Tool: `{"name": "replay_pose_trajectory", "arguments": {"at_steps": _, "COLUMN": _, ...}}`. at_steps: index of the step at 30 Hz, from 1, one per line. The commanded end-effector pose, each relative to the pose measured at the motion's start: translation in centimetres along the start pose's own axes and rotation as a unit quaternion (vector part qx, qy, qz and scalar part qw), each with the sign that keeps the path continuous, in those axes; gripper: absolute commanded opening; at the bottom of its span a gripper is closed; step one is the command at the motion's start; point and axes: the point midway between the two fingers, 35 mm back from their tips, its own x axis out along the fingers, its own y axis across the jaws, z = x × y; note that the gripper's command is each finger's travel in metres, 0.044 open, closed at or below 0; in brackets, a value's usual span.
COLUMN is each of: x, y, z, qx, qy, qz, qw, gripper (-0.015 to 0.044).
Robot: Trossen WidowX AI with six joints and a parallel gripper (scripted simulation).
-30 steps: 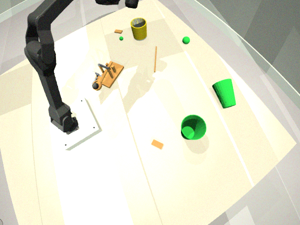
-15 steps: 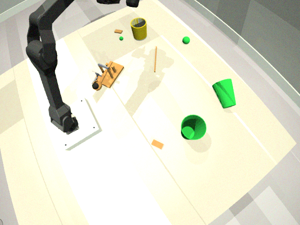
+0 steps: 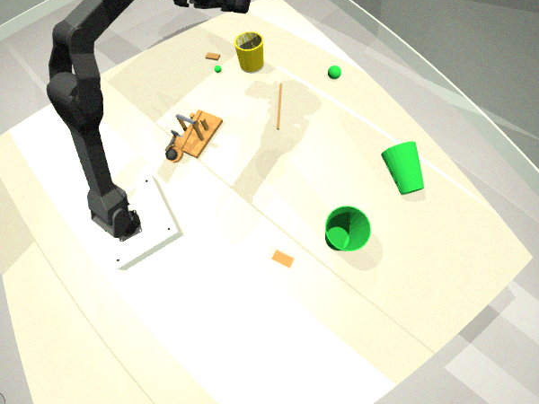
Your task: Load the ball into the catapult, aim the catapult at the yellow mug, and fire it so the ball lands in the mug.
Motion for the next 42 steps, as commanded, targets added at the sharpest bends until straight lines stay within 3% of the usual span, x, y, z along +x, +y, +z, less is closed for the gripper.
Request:
{"name": "replay_pose_trajectory", "arguments": {"at_steps": 1, "x": 0.1, "y": 0.0, "z": 0.0, "qx": -0.002, "qy": -0.001, "qz": 0.001, "qw": 1.0, "gripper": 0.0046}}
{"name": "replay_pose_trajectory", "arguments": {"at_steps": 3, "x": 0.1, "y": 0.0, "z": 0.0, "qx": -0.002, "qy": -0.001, "qz": 0.001, "qw": 1.0, "gripper": 0.0}}
{"name": "replay_pose_trajectory", "arguments": {"at_steps": 15, "x": 0.1, "y": 0.4, "z": -0.3, "qx": -0.008, "qy": 0.006, "qz": 0.001, "qw": 1.0, "gripper": 0.0}}
{"name": "replay_pose_trajectory", "arguments": {"at_steps": 29, "x": 0.8, "y": 6.5, "z": -8.2, "qx": -0.147, "qy": 0.143, "qz": 0.006, "qw": 0.979, "gripper": 0.0}}
{"name": "replay_pose_trajectory", "arguments": {"at_steps": 42, "x": -0.7, "y": 10.5, "z": -15.8, "qx": -0.297, "qy": 0.26, "qz": 0.013, "qw": 0.919, "gripper": 0.0}}
